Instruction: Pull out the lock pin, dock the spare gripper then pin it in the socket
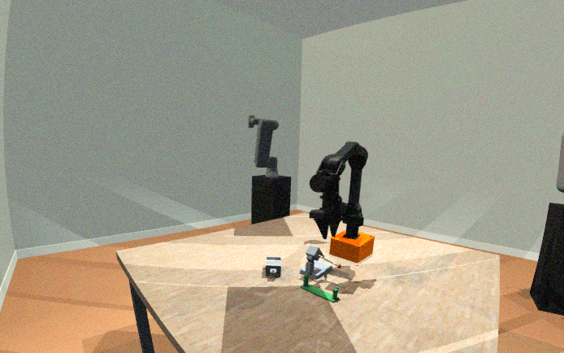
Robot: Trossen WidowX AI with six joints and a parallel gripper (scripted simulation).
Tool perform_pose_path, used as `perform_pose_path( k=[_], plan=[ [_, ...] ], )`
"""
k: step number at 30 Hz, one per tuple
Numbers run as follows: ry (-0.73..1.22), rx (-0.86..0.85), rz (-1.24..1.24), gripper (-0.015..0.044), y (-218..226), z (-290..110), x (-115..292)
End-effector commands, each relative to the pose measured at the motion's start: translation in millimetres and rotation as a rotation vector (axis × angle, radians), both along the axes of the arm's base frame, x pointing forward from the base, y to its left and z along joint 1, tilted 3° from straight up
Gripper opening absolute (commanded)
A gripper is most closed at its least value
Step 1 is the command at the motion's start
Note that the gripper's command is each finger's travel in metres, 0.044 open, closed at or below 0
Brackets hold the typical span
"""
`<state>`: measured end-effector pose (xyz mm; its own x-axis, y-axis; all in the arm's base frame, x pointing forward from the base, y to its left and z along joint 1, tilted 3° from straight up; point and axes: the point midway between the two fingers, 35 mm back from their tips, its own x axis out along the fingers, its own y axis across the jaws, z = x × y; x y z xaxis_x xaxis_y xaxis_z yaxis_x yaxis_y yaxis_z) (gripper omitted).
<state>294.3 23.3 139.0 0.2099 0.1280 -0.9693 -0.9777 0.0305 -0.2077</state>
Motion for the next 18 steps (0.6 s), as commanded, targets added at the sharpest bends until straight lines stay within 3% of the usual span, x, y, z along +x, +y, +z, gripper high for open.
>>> perform_pose_path(
  k=[1,11,18],
  plan=[
    [0.143,-0.098,-0.084,0.03,32,11,-5],
    [0.143,-0.098,-0.084,0.03,32,9,-5],
    [0.14,-0.097,-0.08,0.03,30,-51,2]
  ],
)
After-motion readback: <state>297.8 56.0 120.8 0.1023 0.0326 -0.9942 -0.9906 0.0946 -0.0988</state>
